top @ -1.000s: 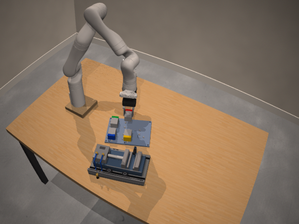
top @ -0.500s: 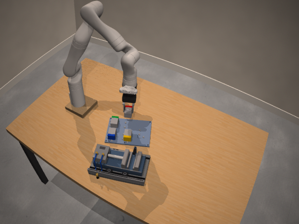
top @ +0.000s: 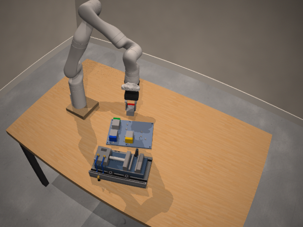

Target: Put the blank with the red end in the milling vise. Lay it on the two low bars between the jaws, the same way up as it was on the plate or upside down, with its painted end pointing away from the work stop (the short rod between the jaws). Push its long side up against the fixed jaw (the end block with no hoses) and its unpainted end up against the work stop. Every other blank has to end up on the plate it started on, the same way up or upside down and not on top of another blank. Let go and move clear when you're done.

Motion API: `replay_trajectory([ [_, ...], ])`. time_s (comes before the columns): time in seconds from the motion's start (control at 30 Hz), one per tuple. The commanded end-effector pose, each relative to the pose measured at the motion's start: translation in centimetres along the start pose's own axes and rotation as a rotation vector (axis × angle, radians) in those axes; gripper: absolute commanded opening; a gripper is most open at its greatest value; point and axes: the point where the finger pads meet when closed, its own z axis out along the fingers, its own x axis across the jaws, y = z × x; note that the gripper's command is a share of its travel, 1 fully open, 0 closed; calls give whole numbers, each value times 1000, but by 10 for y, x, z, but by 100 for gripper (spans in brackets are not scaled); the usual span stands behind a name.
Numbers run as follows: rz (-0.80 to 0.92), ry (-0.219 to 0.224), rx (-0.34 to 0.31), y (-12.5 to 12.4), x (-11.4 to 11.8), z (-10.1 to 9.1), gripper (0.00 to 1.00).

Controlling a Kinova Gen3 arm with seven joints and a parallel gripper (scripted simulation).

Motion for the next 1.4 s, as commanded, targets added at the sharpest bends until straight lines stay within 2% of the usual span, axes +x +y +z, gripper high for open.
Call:
replay_trajectory([
  [0.0,-1,-10,3,0,-3,-6,0],
  [0.3,-2,-14,4,-1,-5,-16,0],
  [1.37,-2,-14,4,0,-4,-4,0],
])
